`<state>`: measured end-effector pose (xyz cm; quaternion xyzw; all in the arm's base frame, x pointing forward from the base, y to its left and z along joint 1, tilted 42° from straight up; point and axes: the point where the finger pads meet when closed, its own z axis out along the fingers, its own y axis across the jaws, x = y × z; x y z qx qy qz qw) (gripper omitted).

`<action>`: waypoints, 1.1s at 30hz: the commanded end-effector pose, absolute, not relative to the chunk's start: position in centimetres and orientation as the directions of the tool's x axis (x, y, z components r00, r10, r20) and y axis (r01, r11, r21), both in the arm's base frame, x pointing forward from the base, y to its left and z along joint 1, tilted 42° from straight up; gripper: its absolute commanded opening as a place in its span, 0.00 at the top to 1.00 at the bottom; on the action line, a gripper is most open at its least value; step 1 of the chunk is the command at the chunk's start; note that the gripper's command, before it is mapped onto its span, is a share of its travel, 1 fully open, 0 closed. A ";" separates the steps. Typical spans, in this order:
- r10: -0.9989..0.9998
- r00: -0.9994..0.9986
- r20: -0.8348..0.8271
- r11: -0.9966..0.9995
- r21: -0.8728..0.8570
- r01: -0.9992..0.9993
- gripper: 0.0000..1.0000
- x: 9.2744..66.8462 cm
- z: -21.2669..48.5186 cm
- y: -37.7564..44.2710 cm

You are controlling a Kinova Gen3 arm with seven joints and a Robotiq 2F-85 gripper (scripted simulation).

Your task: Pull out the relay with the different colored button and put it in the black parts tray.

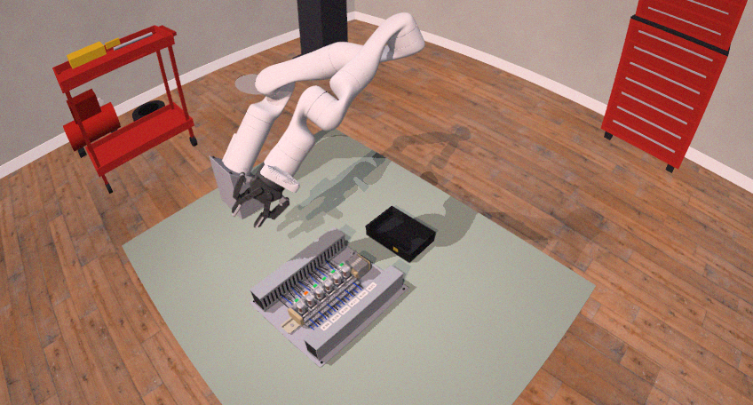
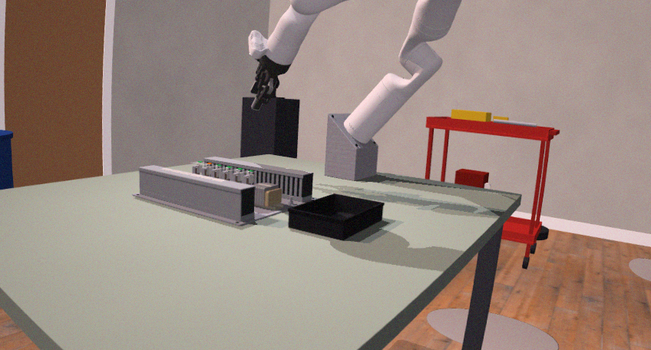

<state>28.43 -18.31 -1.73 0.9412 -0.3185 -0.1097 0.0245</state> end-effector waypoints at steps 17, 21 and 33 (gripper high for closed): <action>-0.779 0.570 -0.260 -0.597 0.032 -0.802 0.39 32.6 -3.0 -15.6; -0.809 0.514 -0.285 -0.540 0.013 -0.842 0.39 33.8 -3.1 -14.8; -0.854 0.375 -0.359 -0.393 -0.026 -0.919 0.39 36.8 -3.2 -12.8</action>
